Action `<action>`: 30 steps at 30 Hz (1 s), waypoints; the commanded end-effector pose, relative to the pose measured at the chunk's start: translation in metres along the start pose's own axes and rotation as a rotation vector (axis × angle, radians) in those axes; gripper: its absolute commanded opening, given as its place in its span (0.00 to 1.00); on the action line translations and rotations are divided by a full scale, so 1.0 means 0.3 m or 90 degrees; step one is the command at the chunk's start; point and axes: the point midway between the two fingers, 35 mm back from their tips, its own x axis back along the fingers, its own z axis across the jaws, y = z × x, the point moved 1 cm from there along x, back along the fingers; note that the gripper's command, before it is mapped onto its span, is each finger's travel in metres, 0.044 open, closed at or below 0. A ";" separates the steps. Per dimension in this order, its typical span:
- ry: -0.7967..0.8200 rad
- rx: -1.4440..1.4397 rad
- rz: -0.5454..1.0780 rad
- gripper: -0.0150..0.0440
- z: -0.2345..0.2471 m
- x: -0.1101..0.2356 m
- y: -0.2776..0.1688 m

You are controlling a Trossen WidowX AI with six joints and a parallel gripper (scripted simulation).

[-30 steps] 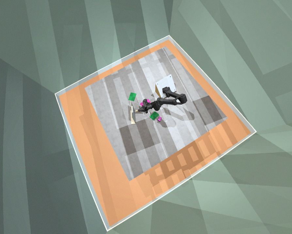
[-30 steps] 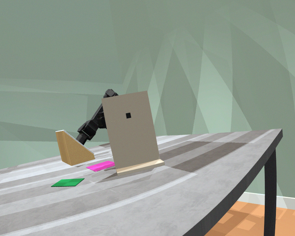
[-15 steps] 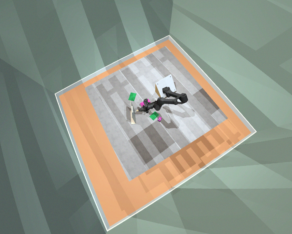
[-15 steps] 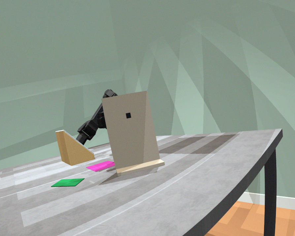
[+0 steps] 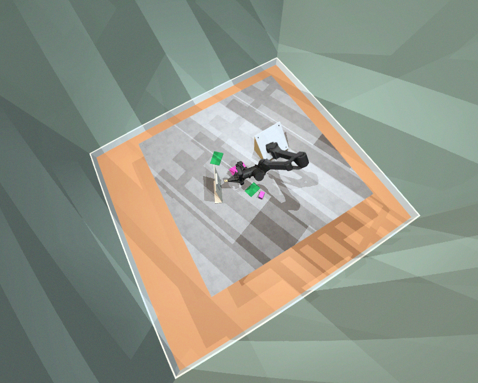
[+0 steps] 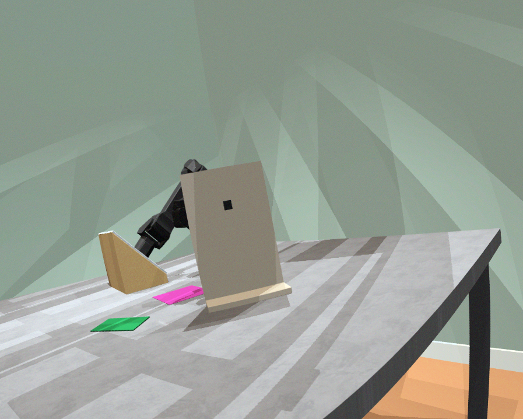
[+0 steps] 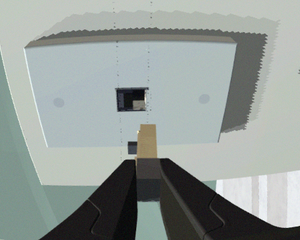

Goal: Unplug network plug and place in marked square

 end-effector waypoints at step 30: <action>0.003 -0.003 0.001 0.25 0.004 0.049 -0.010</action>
